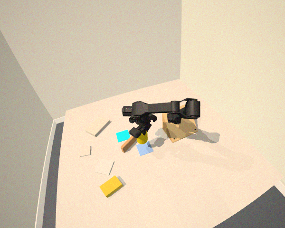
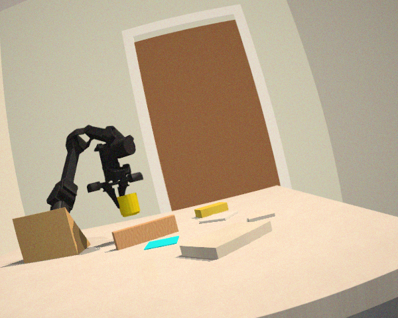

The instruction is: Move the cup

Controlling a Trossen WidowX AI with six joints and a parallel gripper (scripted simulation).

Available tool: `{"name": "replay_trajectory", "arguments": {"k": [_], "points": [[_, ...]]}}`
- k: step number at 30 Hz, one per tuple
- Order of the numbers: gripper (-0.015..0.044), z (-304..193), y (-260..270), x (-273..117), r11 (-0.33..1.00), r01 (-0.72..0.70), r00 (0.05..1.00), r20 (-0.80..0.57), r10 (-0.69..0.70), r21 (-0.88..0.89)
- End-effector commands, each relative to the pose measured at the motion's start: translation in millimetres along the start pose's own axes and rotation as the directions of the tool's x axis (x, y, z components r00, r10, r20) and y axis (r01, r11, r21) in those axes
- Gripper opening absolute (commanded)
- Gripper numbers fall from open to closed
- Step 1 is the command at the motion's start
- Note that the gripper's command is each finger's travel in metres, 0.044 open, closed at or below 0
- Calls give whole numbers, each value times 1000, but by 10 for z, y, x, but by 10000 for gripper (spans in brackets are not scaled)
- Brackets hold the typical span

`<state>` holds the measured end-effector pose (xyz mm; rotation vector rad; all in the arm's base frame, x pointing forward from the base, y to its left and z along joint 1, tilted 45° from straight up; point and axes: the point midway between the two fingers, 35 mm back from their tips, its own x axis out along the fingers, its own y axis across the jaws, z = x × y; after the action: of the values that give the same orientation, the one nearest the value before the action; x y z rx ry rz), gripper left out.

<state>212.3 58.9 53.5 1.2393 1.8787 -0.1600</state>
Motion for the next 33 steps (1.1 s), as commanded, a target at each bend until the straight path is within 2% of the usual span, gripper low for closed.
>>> {"name": "replay_trajectory", "arguments": {"k": [1,17,33], "points": [[0,-2,-2,10,1000,1,1000,-1,-1,1],[0,14,-1,9,1000,1,1000,-1,-1,1],[0,273,31,-11,1000,4,1000,1,-4,-4]]}}
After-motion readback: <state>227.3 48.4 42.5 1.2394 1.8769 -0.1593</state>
